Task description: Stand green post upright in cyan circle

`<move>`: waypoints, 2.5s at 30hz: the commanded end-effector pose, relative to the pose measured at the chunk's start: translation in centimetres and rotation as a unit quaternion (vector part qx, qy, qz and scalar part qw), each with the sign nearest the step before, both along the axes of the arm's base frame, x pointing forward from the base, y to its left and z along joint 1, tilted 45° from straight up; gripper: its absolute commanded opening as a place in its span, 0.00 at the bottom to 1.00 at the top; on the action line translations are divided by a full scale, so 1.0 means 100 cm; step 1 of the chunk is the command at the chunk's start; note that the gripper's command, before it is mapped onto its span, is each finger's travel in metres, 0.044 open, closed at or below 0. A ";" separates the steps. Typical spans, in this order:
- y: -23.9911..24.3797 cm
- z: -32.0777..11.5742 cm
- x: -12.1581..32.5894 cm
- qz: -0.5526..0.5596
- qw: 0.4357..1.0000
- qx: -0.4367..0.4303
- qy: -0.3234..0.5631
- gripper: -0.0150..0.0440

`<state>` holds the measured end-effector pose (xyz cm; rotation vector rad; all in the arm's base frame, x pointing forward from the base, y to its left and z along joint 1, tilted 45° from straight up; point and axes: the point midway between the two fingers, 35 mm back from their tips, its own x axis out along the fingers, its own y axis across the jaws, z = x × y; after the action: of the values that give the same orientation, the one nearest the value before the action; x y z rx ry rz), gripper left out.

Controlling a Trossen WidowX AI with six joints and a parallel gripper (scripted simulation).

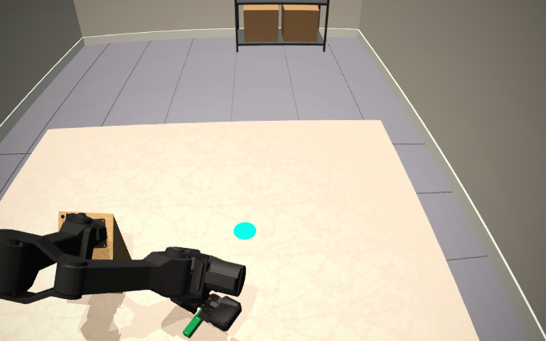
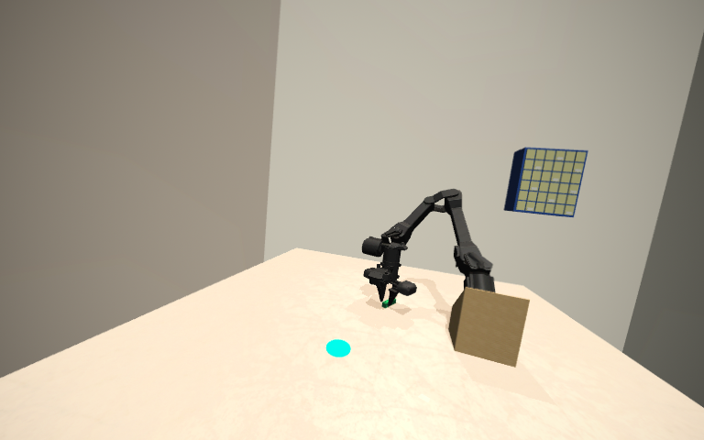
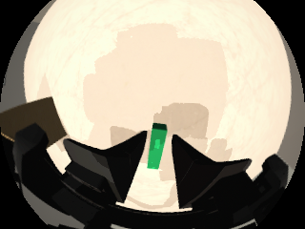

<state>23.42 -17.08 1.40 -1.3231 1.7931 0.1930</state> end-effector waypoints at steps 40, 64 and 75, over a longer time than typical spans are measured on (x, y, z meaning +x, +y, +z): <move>0.069 0.065 0.008 0.001 1.000 0.005 0.002 0.29; 0.103 0.070 0.032 0.011 1.000 0.009 0.008 0.29; 0.123 0.057 0.053 0.020 1.000 0.013 0.015 0.29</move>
<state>27.86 -5.63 7.46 -1.3400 1.7905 0.2484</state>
